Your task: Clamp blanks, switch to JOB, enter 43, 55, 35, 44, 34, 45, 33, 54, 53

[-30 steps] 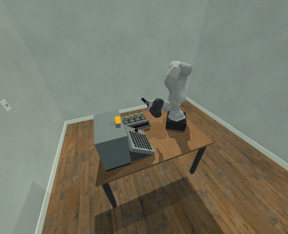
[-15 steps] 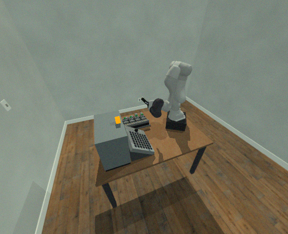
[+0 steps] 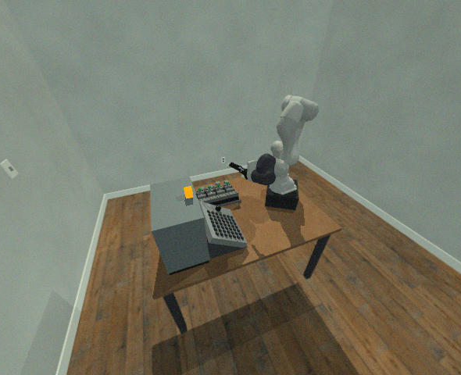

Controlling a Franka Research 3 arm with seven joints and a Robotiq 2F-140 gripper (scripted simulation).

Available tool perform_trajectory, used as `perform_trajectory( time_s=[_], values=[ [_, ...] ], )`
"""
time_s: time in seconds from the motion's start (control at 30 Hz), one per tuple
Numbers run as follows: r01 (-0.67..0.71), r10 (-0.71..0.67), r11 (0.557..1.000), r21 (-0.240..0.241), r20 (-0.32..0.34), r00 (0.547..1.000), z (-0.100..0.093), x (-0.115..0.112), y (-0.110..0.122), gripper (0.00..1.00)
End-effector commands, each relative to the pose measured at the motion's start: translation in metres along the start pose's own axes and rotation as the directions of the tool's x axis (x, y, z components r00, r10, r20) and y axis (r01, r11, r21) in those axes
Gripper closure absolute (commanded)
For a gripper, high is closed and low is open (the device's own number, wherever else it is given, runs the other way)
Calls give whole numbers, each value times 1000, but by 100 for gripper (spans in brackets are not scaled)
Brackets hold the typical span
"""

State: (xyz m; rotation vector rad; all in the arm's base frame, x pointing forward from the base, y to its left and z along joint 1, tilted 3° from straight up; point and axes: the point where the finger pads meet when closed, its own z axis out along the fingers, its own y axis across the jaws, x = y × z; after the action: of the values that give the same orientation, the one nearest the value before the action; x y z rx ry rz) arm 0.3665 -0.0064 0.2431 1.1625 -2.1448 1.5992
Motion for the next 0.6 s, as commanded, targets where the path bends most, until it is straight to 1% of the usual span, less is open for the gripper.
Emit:
perform_trajectory(
  time_s=[0.0, 0.03, 0.1, 0.13, 0.23, 0.4, 0.57],
  values=[
    [70, -62, 997, -22, 267, 962, -36, -64, 17, 0],
    [71, -62, 997, -17, 314, 947, -46, -74, 19, 0],
    [71, -62, 997, -17, 314, 947, -46, -74, 19, 0],
    [85, -72, 996, -11, 426, 902, -69, -101, 25, 0],
    [94, -77, 996, -5, 541, 838, -93, -126, 32, 0],
    [125, -90, 992, 2, 705, 704, -127, -168, 44, 0],
    [167, -105, 986, 13, 825, 555, -150, -208, 54, 0]
  ],
)
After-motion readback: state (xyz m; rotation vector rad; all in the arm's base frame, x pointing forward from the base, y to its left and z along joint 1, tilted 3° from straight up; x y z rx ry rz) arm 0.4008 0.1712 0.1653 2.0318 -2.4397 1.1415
